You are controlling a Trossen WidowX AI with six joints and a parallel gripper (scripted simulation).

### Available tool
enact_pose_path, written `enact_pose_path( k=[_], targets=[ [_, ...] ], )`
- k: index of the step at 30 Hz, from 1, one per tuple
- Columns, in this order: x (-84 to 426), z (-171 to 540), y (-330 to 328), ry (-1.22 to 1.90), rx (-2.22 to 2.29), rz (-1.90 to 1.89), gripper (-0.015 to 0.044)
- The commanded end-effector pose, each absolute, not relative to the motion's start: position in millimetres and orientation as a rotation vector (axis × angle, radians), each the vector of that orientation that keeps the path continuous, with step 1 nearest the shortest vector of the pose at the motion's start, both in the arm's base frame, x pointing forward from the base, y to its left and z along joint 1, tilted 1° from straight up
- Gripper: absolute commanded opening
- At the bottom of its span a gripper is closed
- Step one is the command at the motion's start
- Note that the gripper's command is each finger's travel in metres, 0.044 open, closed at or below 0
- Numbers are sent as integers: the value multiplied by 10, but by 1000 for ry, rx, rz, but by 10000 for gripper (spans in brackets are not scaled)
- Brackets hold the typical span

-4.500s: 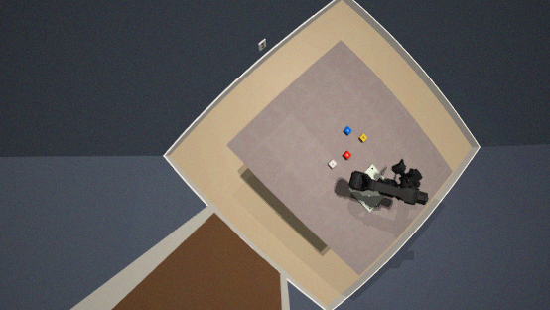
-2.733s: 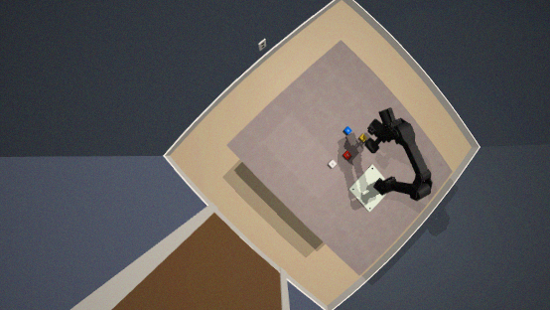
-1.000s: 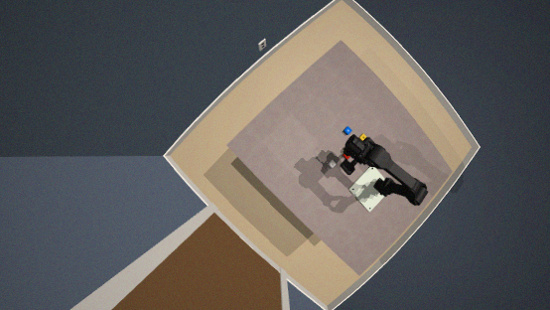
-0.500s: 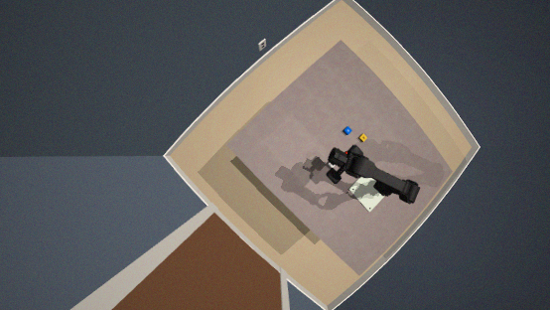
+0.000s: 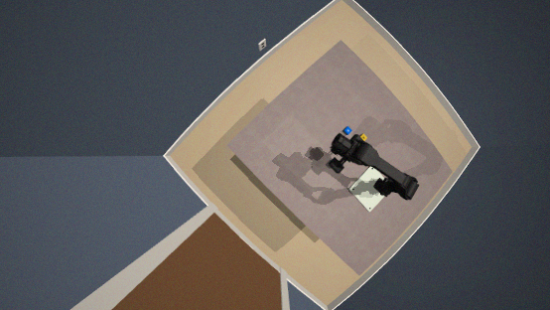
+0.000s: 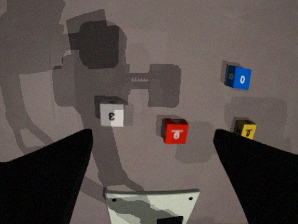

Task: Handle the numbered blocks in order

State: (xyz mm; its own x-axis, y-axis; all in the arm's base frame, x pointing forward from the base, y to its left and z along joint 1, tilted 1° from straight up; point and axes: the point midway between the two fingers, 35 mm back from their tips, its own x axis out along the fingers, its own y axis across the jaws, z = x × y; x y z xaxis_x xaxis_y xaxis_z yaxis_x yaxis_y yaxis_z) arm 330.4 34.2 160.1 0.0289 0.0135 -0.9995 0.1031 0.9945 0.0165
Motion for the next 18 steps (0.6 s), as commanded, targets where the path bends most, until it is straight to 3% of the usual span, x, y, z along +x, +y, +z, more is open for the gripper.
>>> enact_pose_path(
  k=[1, 6, 18],
  targets=[
    [3459, 1583, -280, 1547, 102, -91, 400],
    [3493, 1574, -1066, 1547, 96, -96, 400],
    [3490, 1573, -1097, 1547, 96, -97, 400]
  ],
)
